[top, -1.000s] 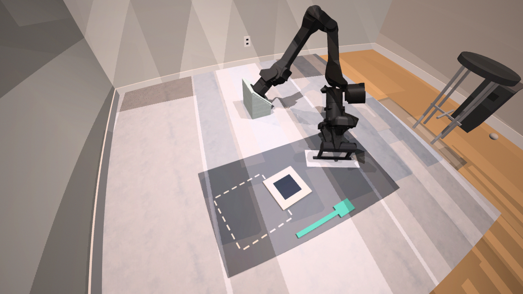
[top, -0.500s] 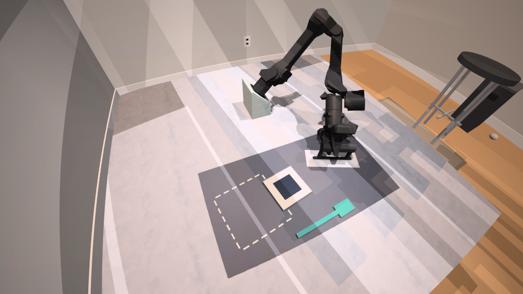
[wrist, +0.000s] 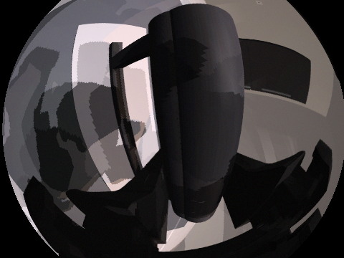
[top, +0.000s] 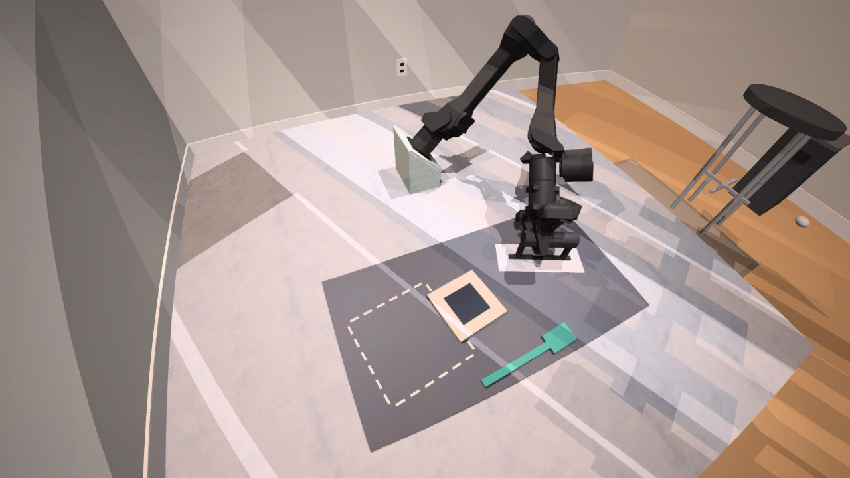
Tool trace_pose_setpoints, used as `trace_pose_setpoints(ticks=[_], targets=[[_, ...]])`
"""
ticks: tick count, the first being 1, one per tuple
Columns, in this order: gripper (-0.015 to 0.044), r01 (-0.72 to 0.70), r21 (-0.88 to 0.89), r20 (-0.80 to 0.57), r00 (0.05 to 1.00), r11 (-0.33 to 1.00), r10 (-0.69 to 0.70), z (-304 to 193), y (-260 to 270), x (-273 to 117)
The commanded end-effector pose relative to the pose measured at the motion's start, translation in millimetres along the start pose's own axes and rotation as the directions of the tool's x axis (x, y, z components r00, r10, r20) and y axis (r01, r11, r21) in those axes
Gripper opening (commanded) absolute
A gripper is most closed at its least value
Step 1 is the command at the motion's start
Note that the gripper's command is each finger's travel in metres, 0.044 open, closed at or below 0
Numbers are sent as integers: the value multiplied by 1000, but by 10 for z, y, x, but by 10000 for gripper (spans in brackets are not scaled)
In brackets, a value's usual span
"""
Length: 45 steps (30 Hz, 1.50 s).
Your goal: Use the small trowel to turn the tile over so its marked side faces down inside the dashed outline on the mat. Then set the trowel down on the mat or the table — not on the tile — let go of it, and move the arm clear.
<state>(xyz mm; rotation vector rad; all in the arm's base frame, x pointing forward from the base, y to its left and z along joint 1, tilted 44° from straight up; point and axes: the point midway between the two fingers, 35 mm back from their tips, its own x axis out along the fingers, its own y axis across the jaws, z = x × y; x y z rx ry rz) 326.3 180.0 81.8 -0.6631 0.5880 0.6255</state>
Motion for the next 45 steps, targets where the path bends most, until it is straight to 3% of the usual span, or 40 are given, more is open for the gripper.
trace_pose_setpoints(ticks=[1,13,30,45], targets=[[82,0,-2,5,1000,1000,0,12,-3,1],[3,0,-2,5,1000,1000,0,12,-3,1],[0,0,-4,2,1000,1000,0,1,-465,-378],[0,-30,-139,267,961,990,66,-140,-591,-14]])
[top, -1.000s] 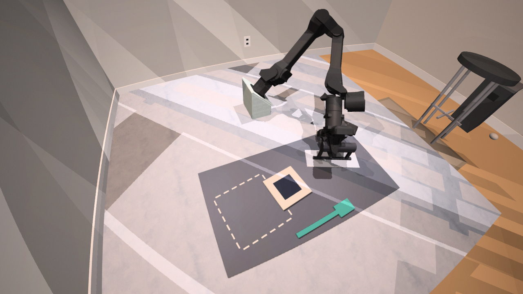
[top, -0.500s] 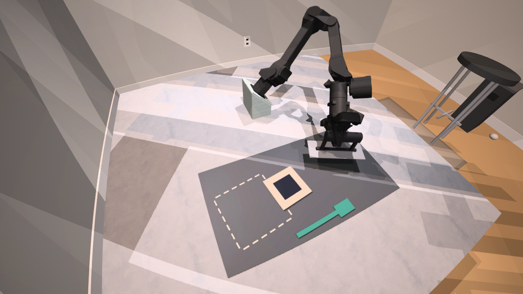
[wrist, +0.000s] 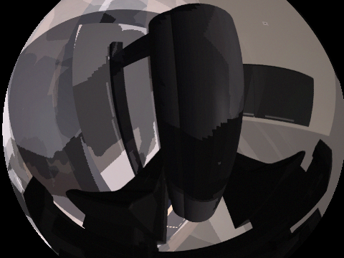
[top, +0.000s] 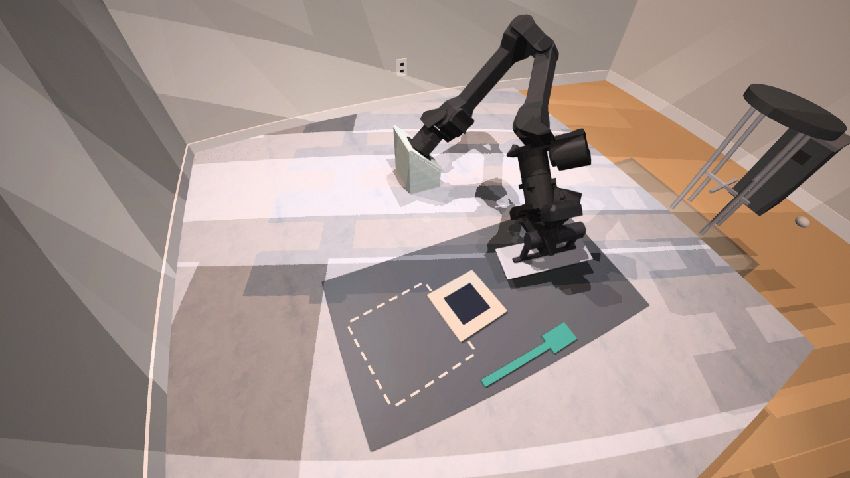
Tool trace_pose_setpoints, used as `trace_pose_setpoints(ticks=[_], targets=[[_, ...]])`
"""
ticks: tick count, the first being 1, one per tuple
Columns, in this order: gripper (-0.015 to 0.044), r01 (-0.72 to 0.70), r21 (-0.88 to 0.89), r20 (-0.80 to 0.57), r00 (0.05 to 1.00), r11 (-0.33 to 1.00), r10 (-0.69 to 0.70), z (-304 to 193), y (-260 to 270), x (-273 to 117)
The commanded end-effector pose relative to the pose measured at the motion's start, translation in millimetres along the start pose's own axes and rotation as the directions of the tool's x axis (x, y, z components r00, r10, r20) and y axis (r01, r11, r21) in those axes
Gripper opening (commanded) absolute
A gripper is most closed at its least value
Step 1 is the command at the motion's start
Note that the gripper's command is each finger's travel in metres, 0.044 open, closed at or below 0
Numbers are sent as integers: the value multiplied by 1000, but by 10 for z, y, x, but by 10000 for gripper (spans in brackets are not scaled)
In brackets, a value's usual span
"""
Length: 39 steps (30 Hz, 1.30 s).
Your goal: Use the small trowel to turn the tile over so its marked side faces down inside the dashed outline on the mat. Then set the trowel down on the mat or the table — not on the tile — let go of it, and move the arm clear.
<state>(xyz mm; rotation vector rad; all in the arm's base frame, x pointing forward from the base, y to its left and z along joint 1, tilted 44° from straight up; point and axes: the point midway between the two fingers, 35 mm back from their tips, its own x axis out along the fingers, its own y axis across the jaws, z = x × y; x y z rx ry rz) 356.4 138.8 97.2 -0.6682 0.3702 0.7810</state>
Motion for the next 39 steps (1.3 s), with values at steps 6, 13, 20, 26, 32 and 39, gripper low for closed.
trace_pose_setpoints(ticks=[6,13,20,26,32,39], targets=[[0,21,-108,164,986,994,-3,-155,-92,31],[0,50,-203,277,961,978,8,-272,-88,-15],[0,51,-205,280,960,977,8,-276,-80,-9],[0,51,-205,279,960,977,8,-283,-15,60],[0,51,-205,279,960,977,9,-291,55,128],[0,51,-204,280,960,978,8,-298,140,201]])
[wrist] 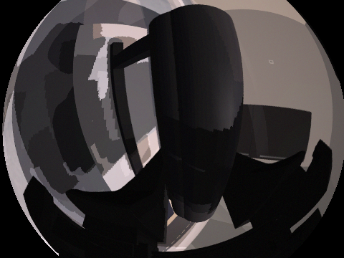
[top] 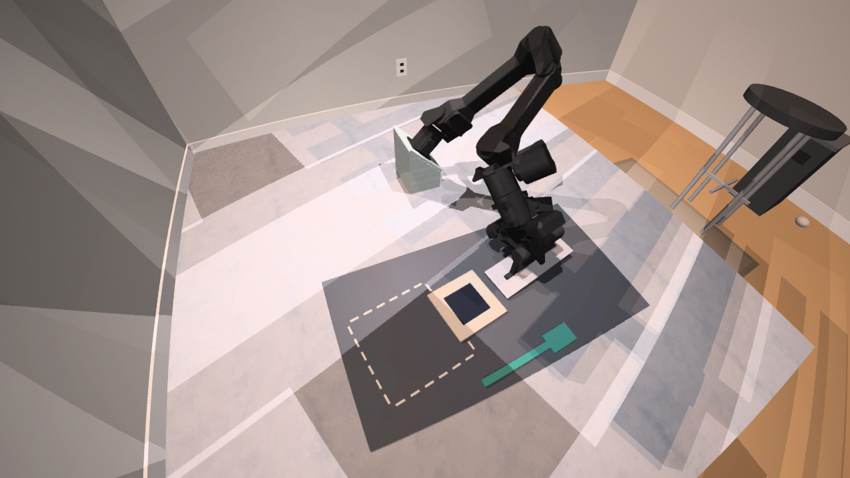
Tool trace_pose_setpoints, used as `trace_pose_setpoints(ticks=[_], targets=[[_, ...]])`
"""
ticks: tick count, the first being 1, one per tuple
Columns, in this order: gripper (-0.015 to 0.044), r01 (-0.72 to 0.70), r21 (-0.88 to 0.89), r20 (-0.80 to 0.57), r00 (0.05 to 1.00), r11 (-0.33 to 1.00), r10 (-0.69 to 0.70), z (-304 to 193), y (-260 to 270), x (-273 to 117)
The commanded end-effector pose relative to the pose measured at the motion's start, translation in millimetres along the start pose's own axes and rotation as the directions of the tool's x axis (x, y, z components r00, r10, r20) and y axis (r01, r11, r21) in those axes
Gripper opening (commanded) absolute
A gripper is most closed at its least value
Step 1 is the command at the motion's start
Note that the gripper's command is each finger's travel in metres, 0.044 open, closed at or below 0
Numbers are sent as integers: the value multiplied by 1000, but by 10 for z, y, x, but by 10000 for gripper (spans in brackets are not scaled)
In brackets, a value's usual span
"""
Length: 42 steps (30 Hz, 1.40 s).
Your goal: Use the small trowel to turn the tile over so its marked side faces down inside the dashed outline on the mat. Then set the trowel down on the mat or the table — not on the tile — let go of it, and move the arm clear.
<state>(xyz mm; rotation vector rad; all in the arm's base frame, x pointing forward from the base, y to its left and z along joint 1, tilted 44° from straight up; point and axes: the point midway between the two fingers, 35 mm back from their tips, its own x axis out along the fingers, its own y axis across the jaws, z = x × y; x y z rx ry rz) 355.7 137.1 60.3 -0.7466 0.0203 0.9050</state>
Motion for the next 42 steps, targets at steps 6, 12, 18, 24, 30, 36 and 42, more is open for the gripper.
trace_pose_setpoints(ticks=[6,12,18,24,30,36,42], targets=[[0,15,4,-6,1000,1000,-15,-26,64,61],[0,15,3,-6,1000,1000,-15,-82,58,62],[0,14,3,-7,1000,1000,-14,-179,46,60],[0,14,2,-7,1000,1000,-14,-277,36,55],[0,14,2,-8,1000,1000,-14,-376,29,47],[0,15,2,-7,1000,1000,-15,-475,24,36],[0,15,2,-7,1000,1000,-15,-571,23,22]])
